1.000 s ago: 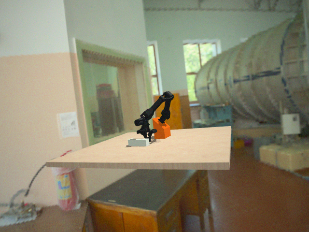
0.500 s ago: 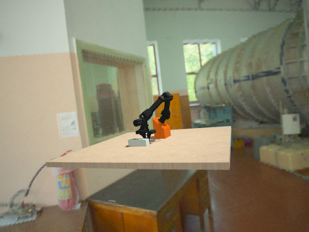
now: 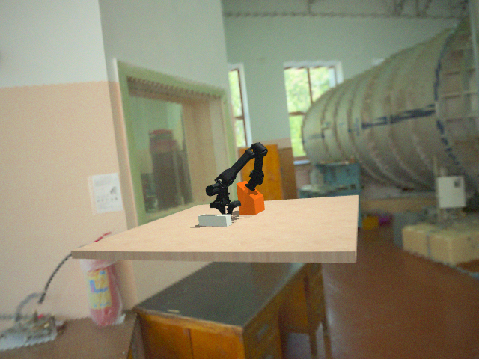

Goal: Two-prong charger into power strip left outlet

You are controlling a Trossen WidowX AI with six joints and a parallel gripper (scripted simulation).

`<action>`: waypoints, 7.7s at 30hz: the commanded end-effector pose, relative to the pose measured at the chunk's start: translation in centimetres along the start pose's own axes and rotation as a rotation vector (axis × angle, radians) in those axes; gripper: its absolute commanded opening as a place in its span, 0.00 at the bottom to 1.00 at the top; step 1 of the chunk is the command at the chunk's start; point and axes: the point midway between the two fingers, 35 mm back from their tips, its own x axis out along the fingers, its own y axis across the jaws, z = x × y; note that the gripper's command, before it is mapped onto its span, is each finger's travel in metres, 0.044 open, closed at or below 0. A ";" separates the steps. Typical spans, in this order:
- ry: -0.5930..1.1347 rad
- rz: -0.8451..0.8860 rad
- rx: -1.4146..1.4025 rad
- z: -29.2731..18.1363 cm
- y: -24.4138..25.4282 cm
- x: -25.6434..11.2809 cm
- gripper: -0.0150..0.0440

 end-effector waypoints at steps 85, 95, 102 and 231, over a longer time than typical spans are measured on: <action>0.000 0.003 0.008 2.2 0.1 -0.2 0.25; -0.001 0.003 0.008 2.5 0.1 -0.3 0.25; -0.001 0.003 0.007 2.8 0.1 -0.3 0.25; -0.001 0.003 0.007 3.7 0.3 -0.3 0.25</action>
